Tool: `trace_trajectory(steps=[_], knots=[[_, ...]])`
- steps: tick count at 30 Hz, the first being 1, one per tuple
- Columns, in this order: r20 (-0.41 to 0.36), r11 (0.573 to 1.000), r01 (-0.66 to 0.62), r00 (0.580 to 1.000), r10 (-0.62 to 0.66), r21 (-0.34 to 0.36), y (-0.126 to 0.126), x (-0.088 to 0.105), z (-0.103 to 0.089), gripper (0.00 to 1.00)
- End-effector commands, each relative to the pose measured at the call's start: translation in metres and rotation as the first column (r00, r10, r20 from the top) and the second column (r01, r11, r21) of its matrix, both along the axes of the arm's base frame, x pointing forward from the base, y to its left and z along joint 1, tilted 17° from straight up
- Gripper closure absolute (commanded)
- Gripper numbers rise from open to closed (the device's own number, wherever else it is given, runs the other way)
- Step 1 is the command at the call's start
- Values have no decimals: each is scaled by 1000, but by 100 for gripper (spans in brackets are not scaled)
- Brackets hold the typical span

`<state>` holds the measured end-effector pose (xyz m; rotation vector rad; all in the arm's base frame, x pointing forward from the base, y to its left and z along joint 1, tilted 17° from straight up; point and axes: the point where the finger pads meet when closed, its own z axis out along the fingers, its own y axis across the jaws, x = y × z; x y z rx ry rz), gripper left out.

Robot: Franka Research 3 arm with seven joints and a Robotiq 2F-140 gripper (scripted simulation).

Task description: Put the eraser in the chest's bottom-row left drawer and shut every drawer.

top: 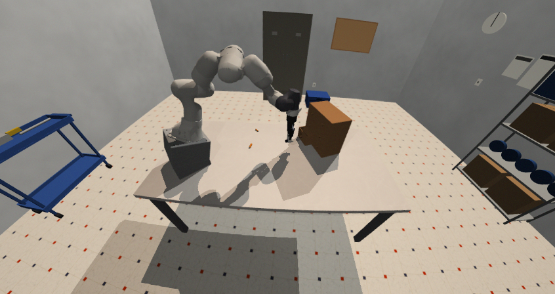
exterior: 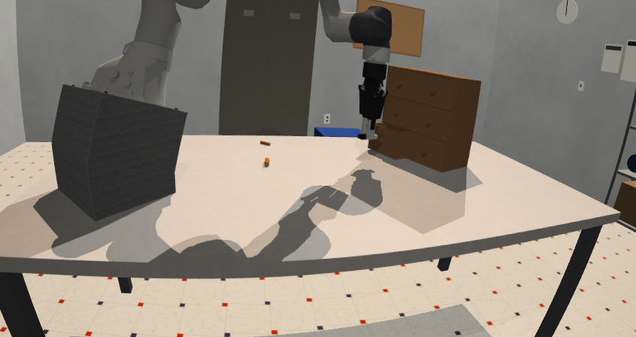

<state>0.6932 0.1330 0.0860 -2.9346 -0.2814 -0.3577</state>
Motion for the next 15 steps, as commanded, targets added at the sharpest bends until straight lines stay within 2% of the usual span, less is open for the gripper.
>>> trace_trajectory(steps=[1,15], knots=[[4,999,-37,999,37,-10,9,0,2,80],[16,996,-84,996,84,-19,32,1,9,80]])
